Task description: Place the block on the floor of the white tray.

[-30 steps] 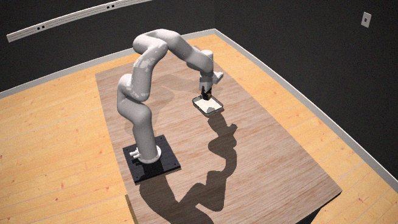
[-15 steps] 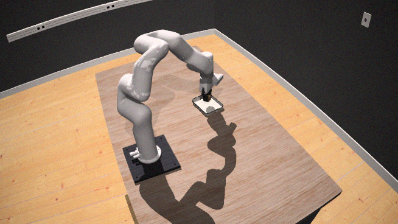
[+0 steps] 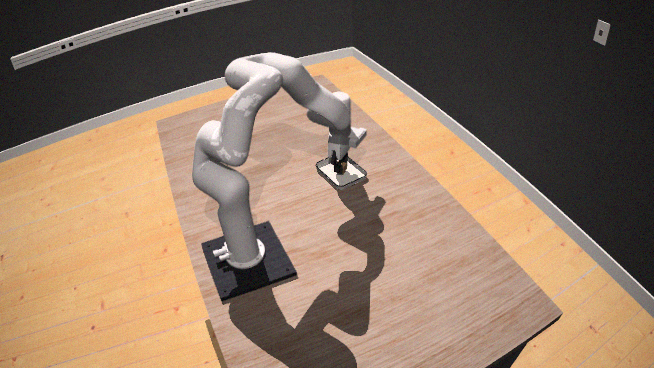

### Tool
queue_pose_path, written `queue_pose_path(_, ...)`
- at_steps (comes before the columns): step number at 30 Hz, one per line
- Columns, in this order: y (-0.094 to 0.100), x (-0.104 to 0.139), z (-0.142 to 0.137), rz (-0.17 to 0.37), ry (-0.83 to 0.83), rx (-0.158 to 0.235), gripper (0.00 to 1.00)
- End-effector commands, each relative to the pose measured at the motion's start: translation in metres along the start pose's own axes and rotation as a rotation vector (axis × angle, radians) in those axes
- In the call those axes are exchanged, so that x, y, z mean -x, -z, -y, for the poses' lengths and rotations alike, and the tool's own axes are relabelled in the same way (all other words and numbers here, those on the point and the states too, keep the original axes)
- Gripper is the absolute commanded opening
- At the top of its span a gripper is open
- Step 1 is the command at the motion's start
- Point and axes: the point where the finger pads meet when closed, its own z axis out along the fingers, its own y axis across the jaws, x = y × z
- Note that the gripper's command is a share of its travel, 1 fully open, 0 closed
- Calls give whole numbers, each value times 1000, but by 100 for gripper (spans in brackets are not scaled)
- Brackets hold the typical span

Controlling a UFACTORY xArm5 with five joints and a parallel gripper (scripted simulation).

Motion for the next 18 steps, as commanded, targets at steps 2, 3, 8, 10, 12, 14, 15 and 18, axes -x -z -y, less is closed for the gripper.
queue_pose_path(2, -3, 0, 2, -1, 0, -5, 0)
queue_pose_path(3, -4, 0, 2, -1, 0, -5, 0)
queue_pose_path(8, -4, 0, 2, -1, 0, -5, 0)
queue_pose_path(10, -4, 0, 2, -1, 0, -5, 0)
queue_pose_path(12, -4, 0, 2, -1, 0, -5, 0)
queue_pose_path(14, -4, 0, 2, -1, 0, -5, 0)
queue_pose_path(15, -4, 0, 2, -1, 0, -5, 0)
queue_pose_path(18, -4, 0, 2, -1, 0, -5, 0)
